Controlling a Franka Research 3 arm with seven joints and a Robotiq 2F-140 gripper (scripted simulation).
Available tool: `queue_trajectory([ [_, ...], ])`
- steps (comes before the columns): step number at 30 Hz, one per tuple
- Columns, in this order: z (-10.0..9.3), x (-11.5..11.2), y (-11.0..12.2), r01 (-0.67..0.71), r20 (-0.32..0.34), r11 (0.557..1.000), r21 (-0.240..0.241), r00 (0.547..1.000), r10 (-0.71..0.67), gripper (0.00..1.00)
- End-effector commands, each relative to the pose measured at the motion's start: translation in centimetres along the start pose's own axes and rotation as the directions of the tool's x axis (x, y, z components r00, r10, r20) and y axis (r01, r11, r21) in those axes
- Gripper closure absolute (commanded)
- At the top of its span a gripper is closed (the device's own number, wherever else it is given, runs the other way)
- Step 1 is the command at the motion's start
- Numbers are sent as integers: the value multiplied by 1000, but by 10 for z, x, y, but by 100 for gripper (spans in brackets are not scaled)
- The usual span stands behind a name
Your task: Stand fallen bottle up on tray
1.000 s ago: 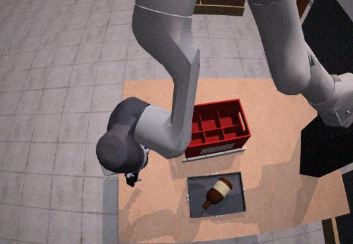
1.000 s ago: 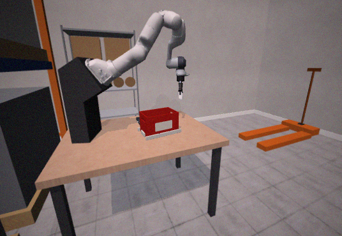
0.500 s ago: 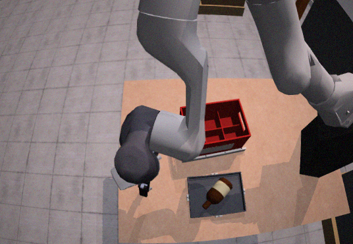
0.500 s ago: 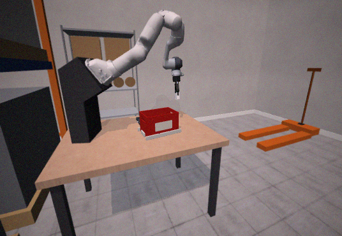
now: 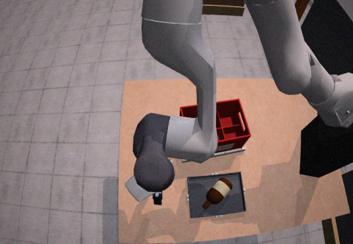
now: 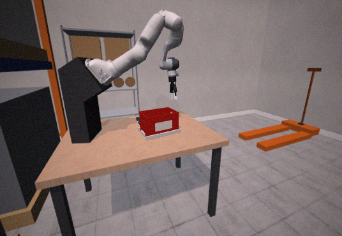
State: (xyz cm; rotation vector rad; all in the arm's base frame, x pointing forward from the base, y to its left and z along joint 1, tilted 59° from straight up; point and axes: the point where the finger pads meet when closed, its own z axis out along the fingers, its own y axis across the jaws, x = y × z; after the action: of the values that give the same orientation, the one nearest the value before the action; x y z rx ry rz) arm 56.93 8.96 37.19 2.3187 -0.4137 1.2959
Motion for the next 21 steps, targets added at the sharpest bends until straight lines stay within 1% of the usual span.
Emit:
queue_trajectory([
  [1, -1, 0, -3, 24, -5, 1000, 9, 1000, -24, 0],
  [5, -1, 0, -3, 24, -5, 1000, 9, 1000, -24, 0],
  [6, -2, -33, -23, 193, -31, 980, 39, 981, -192, 0],
  [21, -2, -33, -23, 193, -31, 980, 39, 981, -192, 0],
])
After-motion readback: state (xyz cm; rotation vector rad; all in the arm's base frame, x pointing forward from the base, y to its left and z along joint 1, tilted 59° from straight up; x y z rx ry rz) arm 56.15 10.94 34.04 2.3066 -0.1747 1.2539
